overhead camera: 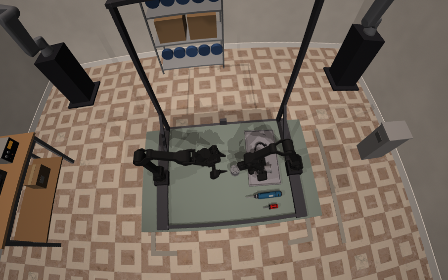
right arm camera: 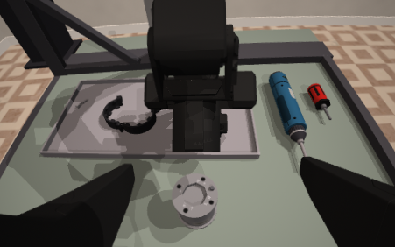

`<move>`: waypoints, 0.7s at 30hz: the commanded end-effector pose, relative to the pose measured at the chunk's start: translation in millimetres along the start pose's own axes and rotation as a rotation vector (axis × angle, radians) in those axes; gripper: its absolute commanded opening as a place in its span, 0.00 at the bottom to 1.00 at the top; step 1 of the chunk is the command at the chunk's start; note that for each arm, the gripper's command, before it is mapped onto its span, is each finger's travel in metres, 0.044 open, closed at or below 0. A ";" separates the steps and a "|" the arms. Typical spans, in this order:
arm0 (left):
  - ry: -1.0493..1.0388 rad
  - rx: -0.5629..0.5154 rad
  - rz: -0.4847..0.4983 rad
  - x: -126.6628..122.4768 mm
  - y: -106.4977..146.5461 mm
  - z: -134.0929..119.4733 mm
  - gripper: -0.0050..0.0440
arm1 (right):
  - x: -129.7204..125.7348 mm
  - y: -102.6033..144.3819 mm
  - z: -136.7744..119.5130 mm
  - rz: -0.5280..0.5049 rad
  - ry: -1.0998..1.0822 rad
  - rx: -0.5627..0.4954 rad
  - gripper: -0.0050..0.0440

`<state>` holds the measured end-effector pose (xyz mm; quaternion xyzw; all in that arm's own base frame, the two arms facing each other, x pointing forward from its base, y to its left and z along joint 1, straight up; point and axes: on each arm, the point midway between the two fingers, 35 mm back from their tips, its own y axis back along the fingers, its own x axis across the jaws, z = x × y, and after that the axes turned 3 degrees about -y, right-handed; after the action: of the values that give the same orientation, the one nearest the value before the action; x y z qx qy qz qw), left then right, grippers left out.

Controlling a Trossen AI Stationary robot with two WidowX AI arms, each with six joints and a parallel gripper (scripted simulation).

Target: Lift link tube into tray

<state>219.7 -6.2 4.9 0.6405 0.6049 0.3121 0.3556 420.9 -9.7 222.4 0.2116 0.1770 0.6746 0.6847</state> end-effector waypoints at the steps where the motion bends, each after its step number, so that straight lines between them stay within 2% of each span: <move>1: 0.003 -0.001 0.003 0.2 -1.4 0.5 0.53 | 0.8 5.0 8.3 0.000 -0.001 -0.022 1.00; 11: 0.001 -0.020 0.002 0.2 2.7 2.1 0.53 | 0.8 5.0 8.3 0.000 -0.001 -0.022 1.00; 17: 0.001 -0.020 0.002 0.2 2.7 2.1 0.83 | 0.8 5.0 8.3 0.000 -0.001 -0.022 1.00; 19: 0.001 -0.020 0.002 0.2 2.7 2.1 0.83 | 0.8 5.0 8.3 0.000 -0.001 -0.022 1.00; 21: 0.001 -0.020 0.002 0.2 2.7 2.1 0.93 | 0.8 5.0 8.3 0.000 -0.001 -0.022 1.00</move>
<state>220.5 -6.2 3.0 0.6398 0.6042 0.3134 0.3569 420.9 -9.7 222.4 0.2116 0.1770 0.6746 0.6847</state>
